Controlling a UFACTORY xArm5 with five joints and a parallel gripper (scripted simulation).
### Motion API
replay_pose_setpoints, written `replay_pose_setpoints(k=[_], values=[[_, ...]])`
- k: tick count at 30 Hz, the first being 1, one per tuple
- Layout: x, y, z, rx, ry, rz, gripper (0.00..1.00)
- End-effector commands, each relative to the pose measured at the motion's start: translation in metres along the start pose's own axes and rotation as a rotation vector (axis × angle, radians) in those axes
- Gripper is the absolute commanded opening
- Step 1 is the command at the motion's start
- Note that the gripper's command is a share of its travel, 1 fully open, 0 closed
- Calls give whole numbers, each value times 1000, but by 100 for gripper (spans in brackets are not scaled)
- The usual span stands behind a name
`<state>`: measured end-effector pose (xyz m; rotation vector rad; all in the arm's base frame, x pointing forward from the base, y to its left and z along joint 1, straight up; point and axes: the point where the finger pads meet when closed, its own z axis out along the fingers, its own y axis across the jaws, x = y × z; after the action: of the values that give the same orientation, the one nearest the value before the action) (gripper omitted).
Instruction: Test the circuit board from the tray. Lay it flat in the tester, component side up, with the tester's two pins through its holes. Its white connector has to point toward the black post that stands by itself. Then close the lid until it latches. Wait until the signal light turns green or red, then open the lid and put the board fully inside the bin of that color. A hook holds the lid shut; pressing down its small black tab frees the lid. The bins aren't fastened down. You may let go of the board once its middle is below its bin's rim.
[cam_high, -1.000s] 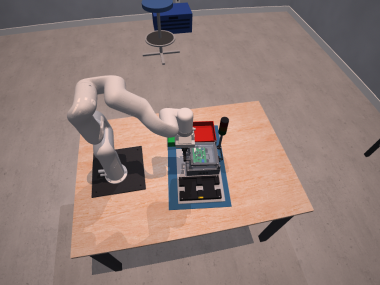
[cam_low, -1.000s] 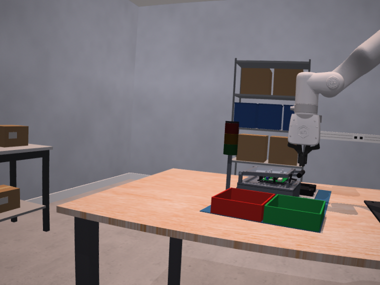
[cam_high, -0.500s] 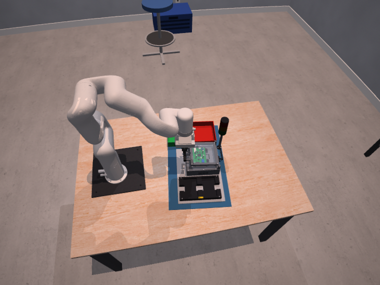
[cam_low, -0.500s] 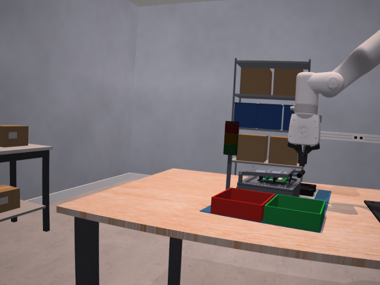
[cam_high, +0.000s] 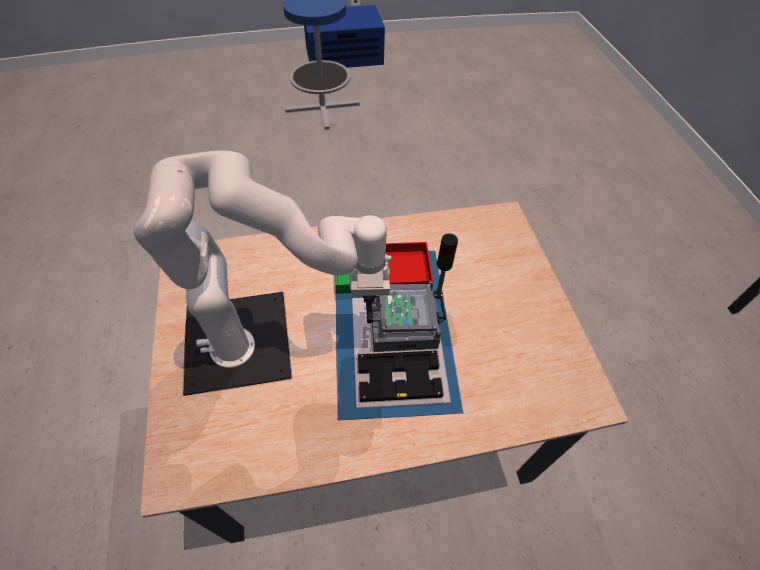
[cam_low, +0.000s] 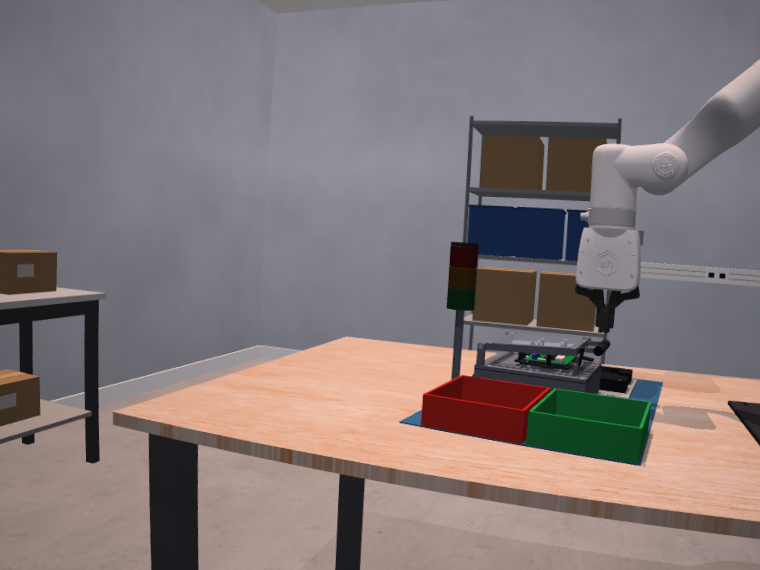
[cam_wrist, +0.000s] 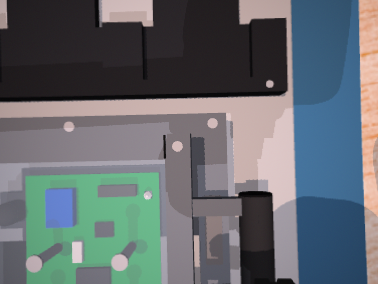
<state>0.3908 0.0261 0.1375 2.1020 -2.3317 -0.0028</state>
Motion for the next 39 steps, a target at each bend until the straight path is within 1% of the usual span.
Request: replay_pose_setpoints(k=[1,17,39], values=[[0,-1,-1,4,-1,0,0],[0,-2,9,4,-1,0,0],[0,-2,13,4,-1,0,0]])
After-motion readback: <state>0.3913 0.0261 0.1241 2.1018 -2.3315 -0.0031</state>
